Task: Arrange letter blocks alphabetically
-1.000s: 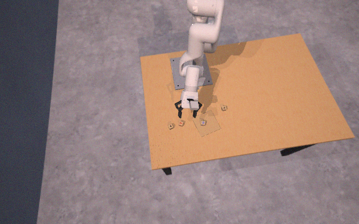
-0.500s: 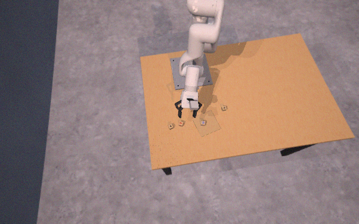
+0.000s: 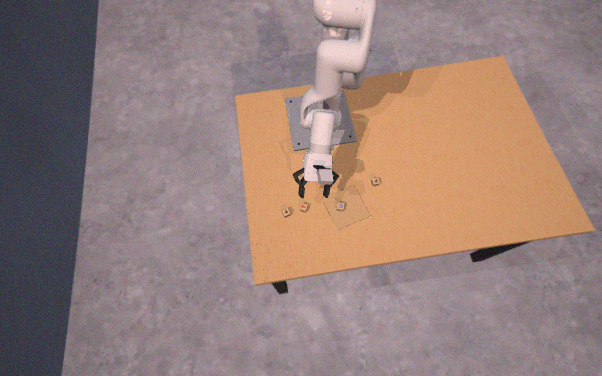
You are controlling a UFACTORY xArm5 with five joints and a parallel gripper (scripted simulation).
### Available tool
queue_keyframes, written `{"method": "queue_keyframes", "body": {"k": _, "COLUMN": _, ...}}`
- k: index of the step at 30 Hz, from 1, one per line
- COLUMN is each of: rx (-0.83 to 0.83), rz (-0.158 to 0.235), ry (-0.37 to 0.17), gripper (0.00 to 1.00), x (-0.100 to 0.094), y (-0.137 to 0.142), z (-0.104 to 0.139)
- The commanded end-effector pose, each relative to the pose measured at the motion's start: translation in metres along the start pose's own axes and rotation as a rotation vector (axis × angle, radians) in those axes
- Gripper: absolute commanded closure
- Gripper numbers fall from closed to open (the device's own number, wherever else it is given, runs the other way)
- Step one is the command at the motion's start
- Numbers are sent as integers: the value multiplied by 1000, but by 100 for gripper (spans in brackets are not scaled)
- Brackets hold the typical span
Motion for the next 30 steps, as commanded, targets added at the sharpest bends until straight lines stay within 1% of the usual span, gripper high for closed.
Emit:
{"method": "queue_keyframes", "body": {"k": 1, "rx": 0, "rz": 1, "ry": 3, "gripper": 0, "x": 0, "y": 0, "z": -1}}
{"method": "queue_keyframes", "body": {"k": 22, "rx": 0, "rz": 0, "ry": 2, "gripper": 0, "x": 0, "y": 0, "z": -1}}
{"method": "queue_keyframes", "body": {"k": 30, "rx": 5, "rz": -16, "ry": -22, "gripper": 0, "x": 5, "y": -4, "z": -6}}
Point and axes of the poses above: the point where the finger pads meet when closed, its own x axis out along the fingers, its own y axis across the jaws, z = x × y, the point moved 6 cm from there along -x, back along the fingers, and after that the axes turned 11 degrees about x, right-handed, at the moved point
